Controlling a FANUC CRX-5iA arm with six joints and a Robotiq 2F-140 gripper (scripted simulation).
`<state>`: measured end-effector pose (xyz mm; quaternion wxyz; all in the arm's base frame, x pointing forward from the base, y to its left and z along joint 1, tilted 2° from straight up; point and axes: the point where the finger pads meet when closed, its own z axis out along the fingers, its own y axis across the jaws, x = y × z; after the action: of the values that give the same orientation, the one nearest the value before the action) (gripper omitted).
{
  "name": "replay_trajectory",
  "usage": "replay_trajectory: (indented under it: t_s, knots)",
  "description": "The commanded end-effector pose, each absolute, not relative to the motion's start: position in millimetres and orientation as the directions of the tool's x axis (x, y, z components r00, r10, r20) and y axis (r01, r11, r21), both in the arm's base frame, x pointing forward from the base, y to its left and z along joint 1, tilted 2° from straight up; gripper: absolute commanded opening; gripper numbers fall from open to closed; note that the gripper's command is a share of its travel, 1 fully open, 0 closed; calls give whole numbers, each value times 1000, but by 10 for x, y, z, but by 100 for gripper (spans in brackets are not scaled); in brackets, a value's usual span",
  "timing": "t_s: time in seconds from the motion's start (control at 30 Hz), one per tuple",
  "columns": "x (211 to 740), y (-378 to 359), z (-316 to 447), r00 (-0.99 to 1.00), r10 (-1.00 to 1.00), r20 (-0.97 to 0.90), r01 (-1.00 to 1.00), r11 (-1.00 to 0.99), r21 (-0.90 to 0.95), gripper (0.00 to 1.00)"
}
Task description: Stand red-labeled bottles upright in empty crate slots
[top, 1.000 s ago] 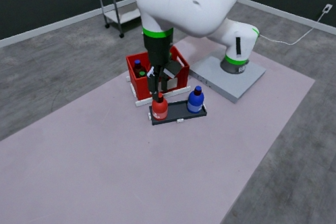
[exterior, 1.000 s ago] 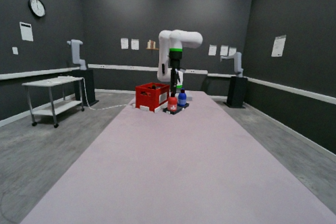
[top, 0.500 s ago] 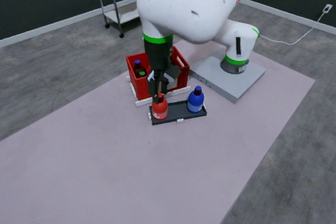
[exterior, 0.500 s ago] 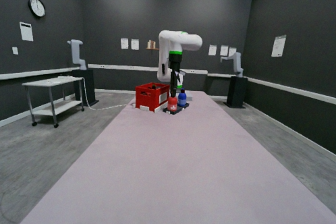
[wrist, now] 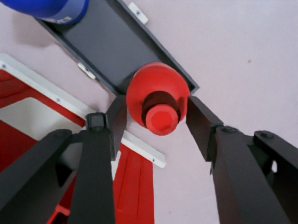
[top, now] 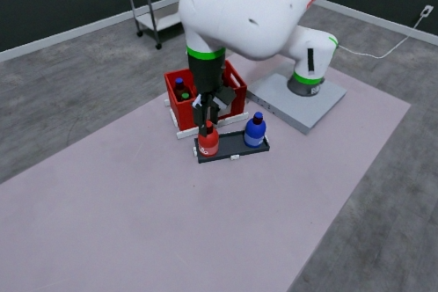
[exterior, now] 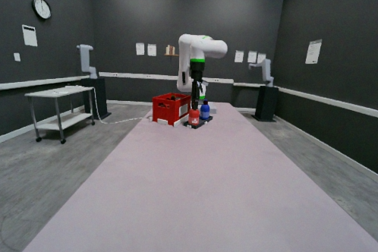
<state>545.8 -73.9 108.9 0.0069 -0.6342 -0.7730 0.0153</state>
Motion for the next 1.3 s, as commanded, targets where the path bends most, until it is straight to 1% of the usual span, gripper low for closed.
replay_trajectory:
  t_s: [0.0, 1.17, 1.2, 1.27]
  knots:
    - [5463, -741, 1097, -196, 981, -9, 980, 195, -31, 44]
    - [5463, -741, 1097, -196, 981, -9, 980, 195, -31, 44]
    - [5463, -741, 1097, -196, 981, -9, 980, 195, -31, 10]
    - [5463, -741, 1097, -196, 981, -9, 980, 195, -31, 10]
